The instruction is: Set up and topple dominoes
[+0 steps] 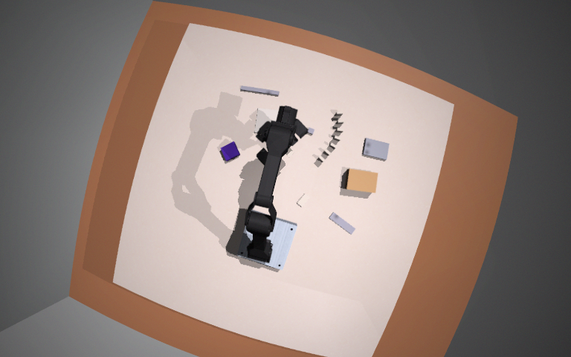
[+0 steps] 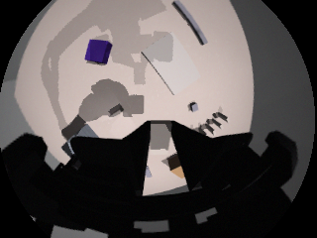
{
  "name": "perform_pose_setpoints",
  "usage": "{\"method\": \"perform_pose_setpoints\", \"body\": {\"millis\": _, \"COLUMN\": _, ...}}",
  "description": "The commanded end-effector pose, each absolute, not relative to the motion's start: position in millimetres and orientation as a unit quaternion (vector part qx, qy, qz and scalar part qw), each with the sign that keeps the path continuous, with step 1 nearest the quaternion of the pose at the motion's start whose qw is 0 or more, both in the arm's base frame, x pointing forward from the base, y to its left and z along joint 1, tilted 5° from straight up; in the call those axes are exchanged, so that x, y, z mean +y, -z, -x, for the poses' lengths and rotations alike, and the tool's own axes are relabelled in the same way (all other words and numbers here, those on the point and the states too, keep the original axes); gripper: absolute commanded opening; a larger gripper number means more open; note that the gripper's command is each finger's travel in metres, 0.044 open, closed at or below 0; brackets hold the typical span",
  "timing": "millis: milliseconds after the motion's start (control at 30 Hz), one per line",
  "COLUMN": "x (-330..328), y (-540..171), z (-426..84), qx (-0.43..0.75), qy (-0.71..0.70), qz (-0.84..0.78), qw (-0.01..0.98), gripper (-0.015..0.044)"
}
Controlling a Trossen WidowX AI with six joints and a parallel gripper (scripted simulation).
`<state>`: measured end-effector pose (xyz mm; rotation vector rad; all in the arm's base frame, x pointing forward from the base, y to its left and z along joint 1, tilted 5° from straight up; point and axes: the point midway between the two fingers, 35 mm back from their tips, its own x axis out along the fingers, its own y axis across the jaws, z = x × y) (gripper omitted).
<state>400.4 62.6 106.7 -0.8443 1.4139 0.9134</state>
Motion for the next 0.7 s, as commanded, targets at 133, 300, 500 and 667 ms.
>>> {"method": "perform_pose_setpoints", "body": {"millis": 133, "x": 64, "y": -107, "z": -403, "qx": 0.588, "qy": -0.42, "qz": 0.384, "qw": 0.575, "gripper": 0.0107}}
{"method": "perform_pose_setpoints", "body": {"millis": 300, "x": 67, "y": -93, "z": -409, "qx": 0.564, "qy": -0.438, "qz": 0.345, "qw": 0.609, "gripper": 0.0107}}
{"method": "perform_pose_setpoints", "body": {"millis": 500, "x": 70, "y": -78, "z": -417, "qx": 0.525, "qy": -0.46, "qz": 0.294, "qw": 0.653, "gripper": 0.0107}}
{"method": "perform_pose_setpoints", "body": {"millis": 667, "x": 71, "y": -69, "z": -423, "qx": 0.489, "qy": -0.476, "qz": 0.254, "qw": 0.685, "gripper": 0.0107}}
